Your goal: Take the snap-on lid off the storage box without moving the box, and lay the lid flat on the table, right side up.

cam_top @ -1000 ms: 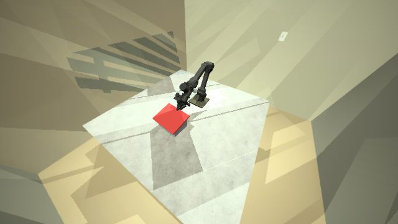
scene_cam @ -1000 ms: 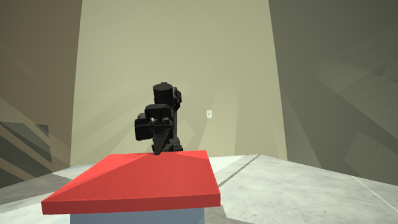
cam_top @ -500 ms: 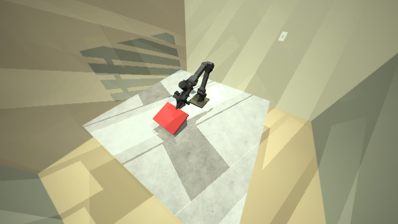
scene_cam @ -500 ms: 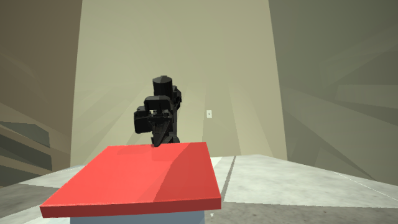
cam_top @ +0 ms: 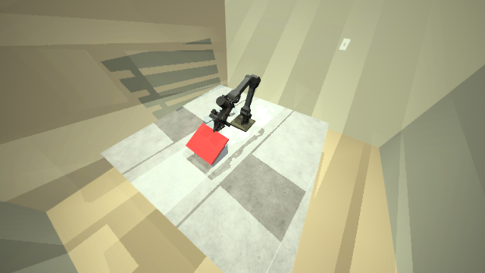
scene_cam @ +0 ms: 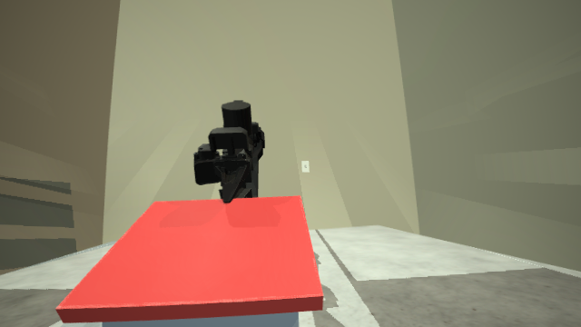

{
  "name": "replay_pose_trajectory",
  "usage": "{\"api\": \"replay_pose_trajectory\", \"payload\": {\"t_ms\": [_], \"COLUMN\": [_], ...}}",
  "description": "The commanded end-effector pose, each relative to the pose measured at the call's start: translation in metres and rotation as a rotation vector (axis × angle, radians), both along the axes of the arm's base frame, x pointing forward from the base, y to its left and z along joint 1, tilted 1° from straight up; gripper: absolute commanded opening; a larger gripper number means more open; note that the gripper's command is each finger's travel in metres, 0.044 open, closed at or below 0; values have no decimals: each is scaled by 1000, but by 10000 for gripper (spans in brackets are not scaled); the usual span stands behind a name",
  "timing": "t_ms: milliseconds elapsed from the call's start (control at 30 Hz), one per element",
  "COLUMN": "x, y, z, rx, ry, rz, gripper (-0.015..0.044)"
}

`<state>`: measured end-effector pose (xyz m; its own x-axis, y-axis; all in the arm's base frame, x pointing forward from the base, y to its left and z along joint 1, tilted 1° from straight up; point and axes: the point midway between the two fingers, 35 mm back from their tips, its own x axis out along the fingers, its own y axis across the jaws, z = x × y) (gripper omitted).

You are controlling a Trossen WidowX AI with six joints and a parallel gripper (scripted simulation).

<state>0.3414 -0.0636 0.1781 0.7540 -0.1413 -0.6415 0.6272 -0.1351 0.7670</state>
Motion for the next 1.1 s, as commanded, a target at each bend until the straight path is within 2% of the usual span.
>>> {"api": "replay_pose_trajectory", "payload": {"t_ms": [0, 1067], "x": [5, 20], "y": [-1, -5], "z": [9, 51], "rx": [-3, -3], "ry": [-9, -11], "rz": [-2, -2], "gripper": [0, 0]}}
